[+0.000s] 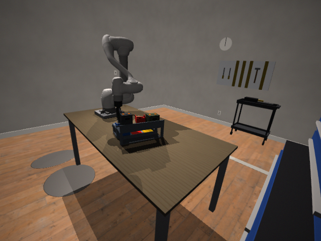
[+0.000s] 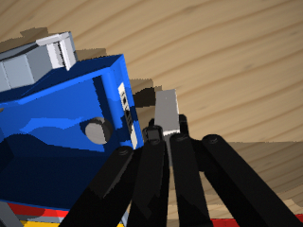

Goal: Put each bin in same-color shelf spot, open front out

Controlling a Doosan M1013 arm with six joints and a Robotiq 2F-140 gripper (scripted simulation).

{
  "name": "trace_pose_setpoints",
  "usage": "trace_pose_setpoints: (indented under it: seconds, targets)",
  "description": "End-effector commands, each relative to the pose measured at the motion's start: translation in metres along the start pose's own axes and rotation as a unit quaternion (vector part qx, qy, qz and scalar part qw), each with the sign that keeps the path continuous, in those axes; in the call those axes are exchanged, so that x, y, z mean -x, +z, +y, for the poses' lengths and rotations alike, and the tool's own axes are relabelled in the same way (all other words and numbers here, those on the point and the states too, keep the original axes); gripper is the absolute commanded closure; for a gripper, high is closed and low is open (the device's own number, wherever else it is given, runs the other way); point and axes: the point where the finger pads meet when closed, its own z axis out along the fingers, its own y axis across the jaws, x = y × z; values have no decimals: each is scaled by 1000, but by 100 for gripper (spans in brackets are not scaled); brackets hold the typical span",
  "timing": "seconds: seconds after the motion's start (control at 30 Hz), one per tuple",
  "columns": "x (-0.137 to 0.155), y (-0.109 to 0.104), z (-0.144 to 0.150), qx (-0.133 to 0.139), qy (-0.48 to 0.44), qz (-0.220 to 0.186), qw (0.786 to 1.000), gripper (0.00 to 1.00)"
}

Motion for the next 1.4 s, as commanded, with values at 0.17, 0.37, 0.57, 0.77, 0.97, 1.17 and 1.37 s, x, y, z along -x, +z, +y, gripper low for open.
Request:
trace_pose_setpoints:
  seconds: [0.17,0.37,0.57,0.77,0.97,1.17,1.37]
  targets:
    - [0,1,0,0,0,0,1000,90]
    - [0,1,0,0,0,0,1000,90]
    - [0,1,0,0,0,0,1000,90]
    - [0,1,-1,0,0,0,1000,90]
    - [0,1,-4,0,0,0,1000,90]
    - [0,1,-11,0,0,0,1000,90]
    - [0,1,-15,0,0,0,1000,90]
